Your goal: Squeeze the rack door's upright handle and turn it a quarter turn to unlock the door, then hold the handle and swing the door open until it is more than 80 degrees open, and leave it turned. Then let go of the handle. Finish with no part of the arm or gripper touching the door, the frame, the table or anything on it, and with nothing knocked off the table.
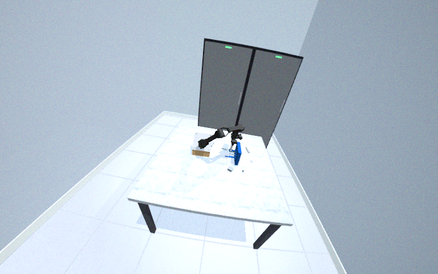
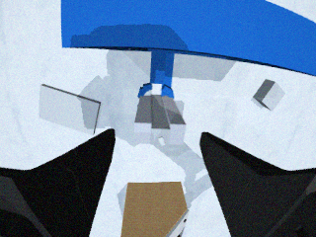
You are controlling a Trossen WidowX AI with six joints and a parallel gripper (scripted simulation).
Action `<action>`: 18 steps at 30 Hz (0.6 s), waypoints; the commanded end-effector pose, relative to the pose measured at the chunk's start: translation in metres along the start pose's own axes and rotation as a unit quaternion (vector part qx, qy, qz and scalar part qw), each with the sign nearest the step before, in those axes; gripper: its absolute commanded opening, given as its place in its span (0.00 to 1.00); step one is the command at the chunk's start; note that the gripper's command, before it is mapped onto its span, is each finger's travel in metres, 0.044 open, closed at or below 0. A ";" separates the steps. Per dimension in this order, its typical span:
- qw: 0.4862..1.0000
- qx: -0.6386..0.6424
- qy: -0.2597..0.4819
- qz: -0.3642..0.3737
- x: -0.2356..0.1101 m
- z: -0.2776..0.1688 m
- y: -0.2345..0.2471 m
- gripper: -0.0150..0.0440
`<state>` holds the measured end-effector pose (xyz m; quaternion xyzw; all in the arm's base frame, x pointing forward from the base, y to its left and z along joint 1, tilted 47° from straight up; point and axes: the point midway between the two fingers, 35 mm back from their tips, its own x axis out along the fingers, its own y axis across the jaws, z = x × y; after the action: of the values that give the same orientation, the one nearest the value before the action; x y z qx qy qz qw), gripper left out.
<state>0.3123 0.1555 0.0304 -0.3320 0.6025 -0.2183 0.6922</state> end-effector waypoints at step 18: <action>1.000 -0.004 -0.001 -0.003 0.034 -0.001 -0.001 0.76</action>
<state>0.3181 0.1346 0.0103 -0.3322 0.6019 -0.2187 0.6925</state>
